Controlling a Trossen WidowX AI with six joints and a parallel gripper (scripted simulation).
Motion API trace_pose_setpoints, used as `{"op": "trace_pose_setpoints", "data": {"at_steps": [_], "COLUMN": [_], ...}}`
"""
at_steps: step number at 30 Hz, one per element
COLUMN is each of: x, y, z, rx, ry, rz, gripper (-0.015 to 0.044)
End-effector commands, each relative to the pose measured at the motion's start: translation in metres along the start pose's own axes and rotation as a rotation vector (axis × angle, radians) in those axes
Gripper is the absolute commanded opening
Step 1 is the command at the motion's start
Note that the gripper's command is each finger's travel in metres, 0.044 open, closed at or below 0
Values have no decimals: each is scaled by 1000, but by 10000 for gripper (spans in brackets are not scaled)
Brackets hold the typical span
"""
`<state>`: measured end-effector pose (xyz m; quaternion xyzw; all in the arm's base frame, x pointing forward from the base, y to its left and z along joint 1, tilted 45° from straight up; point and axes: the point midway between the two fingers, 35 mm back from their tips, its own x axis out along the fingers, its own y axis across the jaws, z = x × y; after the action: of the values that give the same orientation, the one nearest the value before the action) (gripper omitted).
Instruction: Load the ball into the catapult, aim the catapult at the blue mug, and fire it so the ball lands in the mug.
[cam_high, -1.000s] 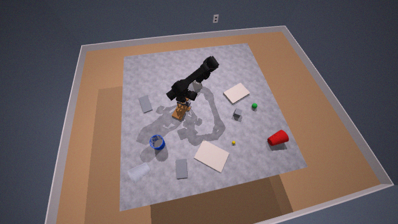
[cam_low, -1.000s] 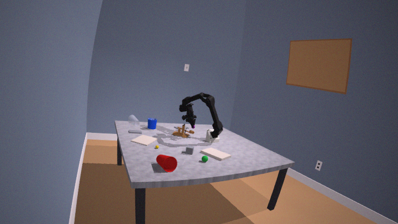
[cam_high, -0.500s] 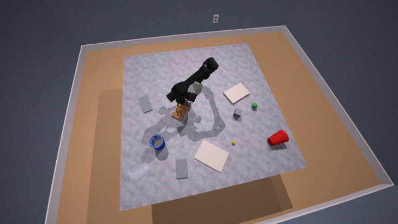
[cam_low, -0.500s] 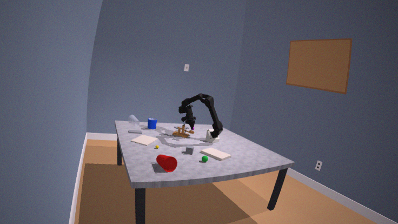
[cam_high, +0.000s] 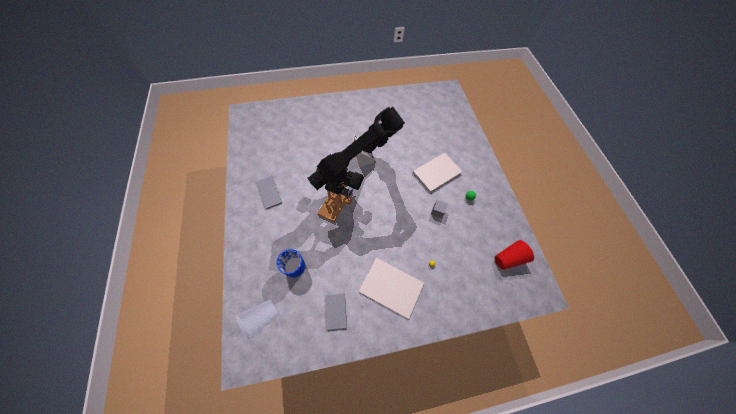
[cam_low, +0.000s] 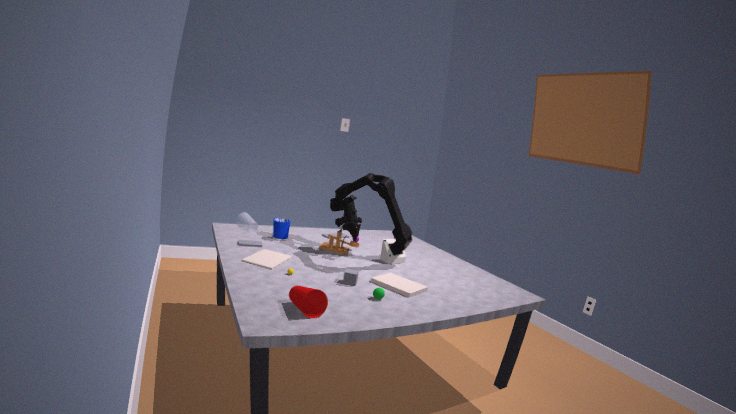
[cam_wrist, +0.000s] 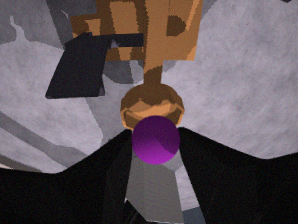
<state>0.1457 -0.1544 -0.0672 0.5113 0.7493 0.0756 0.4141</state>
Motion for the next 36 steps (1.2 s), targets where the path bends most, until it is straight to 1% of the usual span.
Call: {"op": "trace_pose_setpoints", "data": {"at_steps": [1,7,9,12,14,16,17,19,27,36], "x": [-1,-4,-27,-80,-101,-104,-87,-94,-143,-206], "y": [0,0,0,0,1,1,-1,-3,-16,-23], "z": [0,-1,-6,-29,-42,-44,-30,-17,60,136], "rx": [-1,-1,-2,4,9,10,11,17,36,15], "ry": [0,-5,-44,-134,-171,-175,-156,-201,-472,-772], "rz": [-1,-3,-19,-59,-77,-79,-61,-69,-93,-79], "gripper": [105,263,315,394,440,440,440,440,440,440]}}
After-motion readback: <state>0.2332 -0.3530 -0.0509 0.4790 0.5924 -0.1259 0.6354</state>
